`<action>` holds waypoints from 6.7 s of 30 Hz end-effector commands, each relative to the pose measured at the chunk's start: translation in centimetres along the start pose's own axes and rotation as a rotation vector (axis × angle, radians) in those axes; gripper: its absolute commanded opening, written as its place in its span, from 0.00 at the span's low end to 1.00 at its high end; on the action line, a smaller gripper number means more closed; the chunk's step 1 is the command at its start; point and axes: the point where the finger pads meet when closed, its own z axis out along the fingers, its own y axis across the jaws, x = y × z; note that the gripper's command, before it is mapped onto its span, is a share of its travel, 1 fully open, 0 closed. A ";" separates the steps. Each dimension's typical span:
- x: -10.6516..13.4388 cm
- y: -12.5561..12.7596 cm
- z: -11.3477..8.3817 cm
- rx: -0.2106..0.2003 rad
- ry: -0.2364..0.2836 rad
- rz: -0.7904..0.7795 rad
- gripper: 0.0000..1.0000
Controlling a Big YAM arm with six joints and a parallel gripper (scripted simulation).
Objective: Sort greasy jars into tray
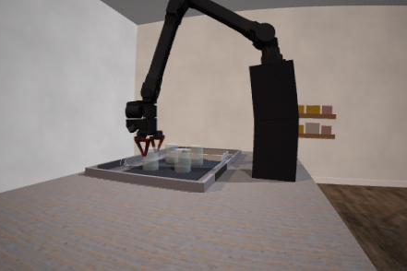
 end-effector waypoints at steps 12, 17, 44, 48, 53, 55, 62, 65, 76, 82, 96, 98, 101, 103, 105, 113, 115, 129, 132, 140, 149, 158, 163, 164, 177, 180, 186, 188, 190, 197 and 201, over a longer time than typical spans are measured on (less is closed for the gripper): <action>-0.7 0.2 0.8 -0.002 -0.022 0.006 1.00; -0.7 0.2 0.8 -0.002 -0.022 0.006 1.00; -0.7 0.2 0.8 -0.002 -0.022 0.006 0.00; -0.7 0.2 0.8 -0.002 -0.022 0.006 0.00; -0.7 0.1 -0.3 -0.002 -0.022 0.006 0.00; -0.7 0.1 -0.8 -0.002 -0.022 0.006 0.00; -0.6 0.1 -2.7 -0.002 -0.022 0.006 0.00; -0.6 0.1 -2.9 -0.002 -0.022 0.006 0.00; -0.6 0.1 -5.8 -0.002 -0.022 0.006 0.00; -0.5 0.1 -6.9 -0.002 -0.022 0.006 0.00; -0.5 0.1 -10.6 -0.002 -0.022 0.006 0.00; -0.5 0.1 -10.8 -0.002 -0.022 0.006 0.00; -0.4 0.1 -11.3 -0.002 -0.022 0.006 0.00; -0.4 0.1 -11.9 -0.002 -0.022 0.006 0.00; -0.4 0.1 -12.4 -0.002 -0.022 0.006 0.00; -0.4 0.1 -14.2 -0.002 -0.022 0.006 0.00; -0.4 0.1 -14.2 -0.002 -0.022 0.006 0.00; -0.4 0.1 -14.2 -0.002 -0.022 0.006 0.00; -0.4 0.1 -14.2 -0.002 -0.022 0.006 0.00; -0.4 0.1 -14.2 -0.002 -0.022 0.006 0.00; -0.6 0.3 -15.3 -0.002 -0.022 0.006 0.00; -0.6 0.0 -15.3 -0.002 -0.022 0.006 0.00; -0.2 -1.7 -15.3 -0.002 -0.022 0.006 0.00; -0.2 -2.0 -15.3 -0.002 -0.022 0.006 0.00; 0.5 -5.6 -15.3 -0.002 -0.022 0.006 0.00; 0.7 -6.6 -15.3 -0.002 -0.022 0.006 0.00; 1.0 -7.9 -15.3 -0.002 -0.022 0.006 0.00; 1.1 -8.5 -15.3 -0.002 -0.022 0.006 0.00; 1.2 -9.2 -15.2 -0.002 -0.022 0.006 0.00; 1.7 -11.4 -15.2 -0.002 -0.022 0.006 0.00; 1.8 -12.1 -15.2 -0.002 -0.022 0.006 0.00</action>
